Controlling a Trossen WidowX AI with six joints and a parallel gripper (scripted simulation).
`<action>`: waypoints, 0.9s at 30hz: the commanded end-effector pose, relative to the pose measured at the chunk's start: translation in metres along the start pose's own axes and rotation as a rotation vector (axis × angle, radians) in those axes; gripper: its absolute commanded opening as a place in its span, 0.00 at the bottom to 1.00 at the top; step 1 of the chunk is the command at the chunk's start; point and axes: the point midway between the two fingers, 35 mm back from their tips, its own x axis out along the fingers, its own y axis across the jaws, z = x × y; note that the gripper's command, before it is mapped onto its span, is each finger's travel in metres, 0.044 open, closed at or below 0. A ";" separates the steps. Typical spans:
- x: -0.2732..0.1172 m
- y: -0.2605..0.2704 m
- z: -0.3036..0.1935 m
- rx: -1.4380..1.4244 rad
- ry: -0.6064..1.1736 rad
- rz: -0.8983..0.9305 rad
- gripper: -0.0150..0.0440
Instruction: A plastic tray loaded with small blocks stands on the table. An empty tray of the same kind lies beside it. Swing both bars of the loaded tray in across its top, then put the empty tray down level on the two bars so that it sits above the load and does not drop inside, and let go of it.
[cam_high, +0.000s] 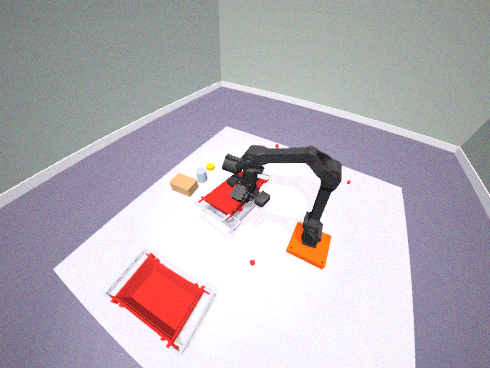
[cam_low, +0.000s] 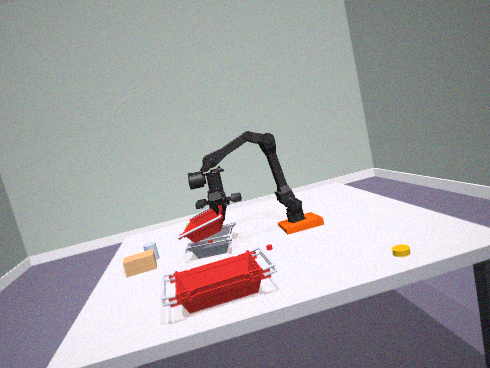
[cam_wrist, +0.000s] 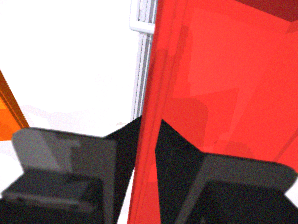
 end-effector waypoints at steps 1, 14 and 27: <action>0.005 0.005 0.000 0.006 0.002 0.026 0.25; 0.005 0.005 0.000 0.006 0.002 0.026 0.25; 0.012 0.008 0.000 0.006 0.002 0.026 0.25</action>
